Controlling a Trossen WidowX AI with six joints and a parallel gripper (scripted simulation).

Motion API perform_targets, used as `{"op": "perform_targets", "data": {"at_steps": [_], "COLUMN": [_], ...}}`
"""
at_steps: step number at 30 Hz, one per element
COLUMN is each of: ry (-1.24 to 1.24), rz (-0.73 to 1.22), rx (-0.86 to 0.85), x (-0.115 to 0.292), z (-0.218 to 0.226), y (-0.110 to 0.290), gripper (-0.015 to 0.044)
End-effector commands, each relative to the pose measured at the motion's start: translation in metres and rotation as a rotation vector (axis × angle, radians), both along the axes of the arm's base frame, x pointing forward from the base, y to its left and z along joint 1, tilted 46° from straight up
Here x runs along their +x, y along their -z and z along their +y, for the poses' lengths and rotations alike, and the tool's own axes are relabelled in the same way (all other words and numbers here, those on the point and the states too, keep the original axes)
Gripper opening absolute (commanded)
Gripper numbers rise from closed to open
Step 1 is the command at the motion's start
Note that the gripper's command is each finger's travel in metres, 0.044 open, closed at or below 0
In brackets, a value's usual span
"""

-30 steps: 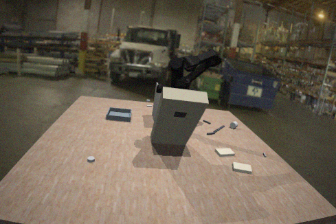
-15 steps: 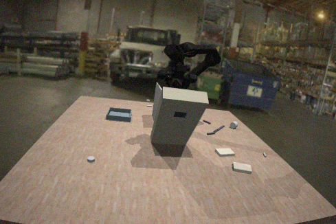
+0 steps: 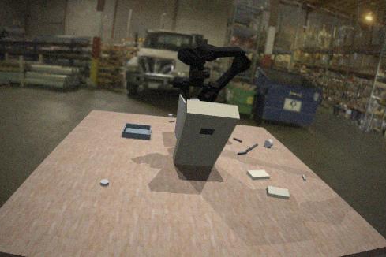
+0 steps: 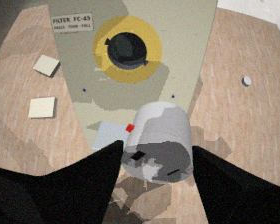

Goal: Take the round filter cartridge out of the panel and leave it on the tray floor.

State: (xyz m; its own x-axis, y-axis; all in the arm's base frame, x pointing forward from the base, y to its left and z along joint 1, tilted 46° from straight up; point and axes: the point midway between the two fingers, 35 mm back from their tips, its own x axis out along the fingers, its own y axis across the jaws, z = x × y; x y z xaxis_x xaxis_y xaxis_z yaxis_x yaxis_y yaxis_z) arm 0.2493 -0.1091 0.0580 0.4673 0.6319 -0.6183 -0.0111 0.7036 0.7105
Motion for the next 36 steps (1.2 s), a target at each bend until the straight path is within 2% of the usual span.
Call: {"op": "perform_targets", "data": {"at_steps": [1, 8, 11, 21, 31, 36], "ry": [-0.001, -0.001, 0.019, 0.345, 0.742, 0.805], "rz": [-0.009, -0.010, 0.024, 0.396, 0.748, 0.797], "rx": [-0.014, -0.015, -0.004, -0.037, -0.064, -0.068], "x": [0.002, 0.001, -0.002, -0.051, -0.118, -0.129], "z": [-0.015, -0.032, -0.027, -0.086, -0.137, -0.143], "y": [0.014, 0.040, 0.036, 0.092, 0.141, 0.147], "gripper": [0.0000, 0.0000, 0.0000, 0.0000, 0.0000, 0.0000]}}
